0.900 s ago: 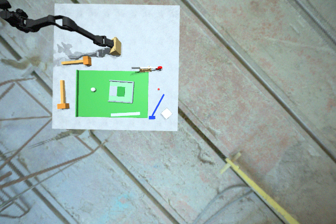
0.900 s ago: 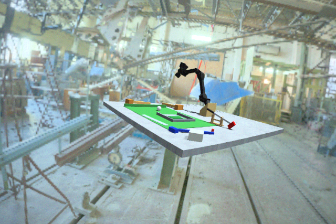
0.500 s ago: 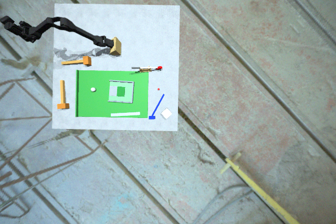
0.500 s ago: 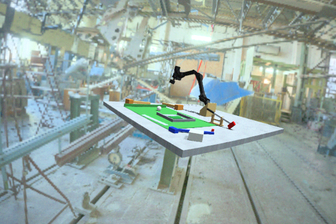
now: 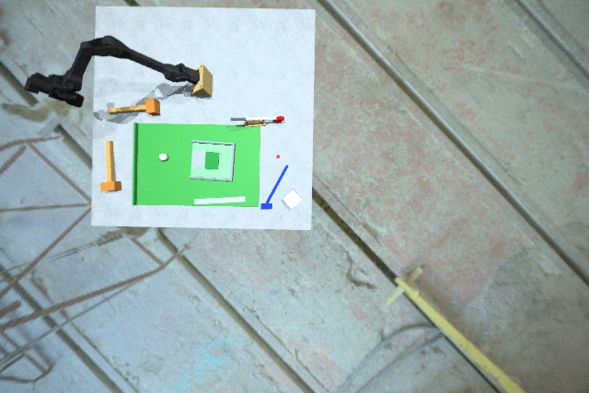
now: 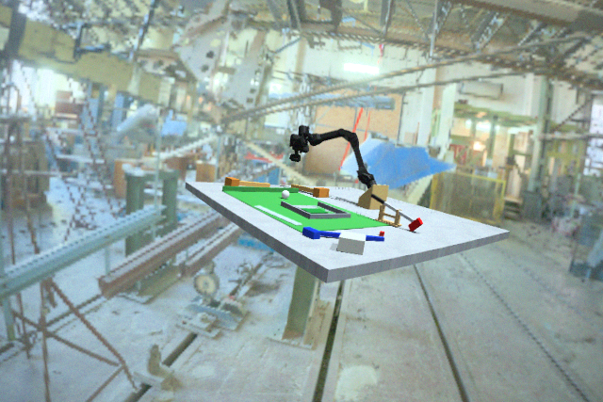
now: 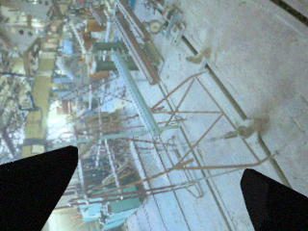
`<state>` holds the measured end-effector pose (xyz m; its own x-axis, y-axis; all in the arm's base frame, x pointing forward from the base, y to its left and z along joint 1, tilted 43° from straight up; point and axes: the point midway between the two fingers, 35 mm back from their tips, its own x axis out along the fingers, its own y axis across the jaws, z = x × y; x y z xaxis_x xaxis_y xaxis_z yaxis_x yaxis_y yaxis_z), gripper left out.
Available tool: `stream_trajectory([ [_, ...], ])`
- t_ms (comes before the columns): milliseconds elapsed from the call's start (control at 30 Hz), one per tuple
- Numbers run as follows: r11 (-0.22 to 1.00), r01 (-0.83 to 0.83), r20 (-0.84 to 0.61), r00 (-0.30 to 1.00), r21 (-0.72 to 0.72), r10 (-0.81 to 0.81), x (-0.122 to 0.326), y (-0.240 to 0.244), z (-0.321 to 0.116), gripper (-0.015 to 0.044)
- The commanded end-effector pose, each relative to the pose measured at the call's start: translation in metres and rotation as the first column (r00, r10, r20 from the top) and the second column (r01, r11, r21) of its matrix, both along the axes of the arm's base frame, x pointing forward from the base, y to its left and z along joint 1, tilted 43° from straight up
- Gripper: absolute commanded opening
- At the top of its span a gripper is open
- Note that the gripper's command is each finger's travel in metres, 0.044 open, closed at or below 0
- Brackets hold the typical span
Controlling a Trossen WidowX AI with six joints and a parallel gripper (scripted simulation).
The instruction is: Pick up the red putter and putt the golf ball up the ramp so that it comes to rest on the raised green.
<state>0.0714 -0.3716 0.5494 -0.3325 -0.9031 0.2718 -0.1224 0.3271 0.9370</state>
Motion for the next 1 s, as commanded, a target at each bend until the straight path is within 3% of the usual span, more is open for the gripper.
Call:
stream_trajectory([
  [0, 0.993, -0.067, -0.100, 0.992, 0.095, 0.077, 0.039, -0.013, -0.024, 0.0440],
  [200, 0.944, -0.163, -0.313, 0.915, 0.286, 0.253, 0.120, -0.024, -0.073, 0.0440],
  [400, 0.854, -0.225, -0.507, 0.723, 0.468, 0.469, 0.209, -0.011, -0.132, 0.0440],
  [667, 0.754, -0.262, -0.585, 0.499, 0.602, 0.640, 0.286, 0.029, -0.192, 0.0440],
  [767, 0.722, -0.244, -0.622, 0.379, 0.647, 0.685, 0.310, 0.045, -0.214, 0.0440],
  [967, 0.646, -0.174, -0.659, -0.026, 0.743, 0.752, 0.369, 0.108, -0.282, 0.0440],
])
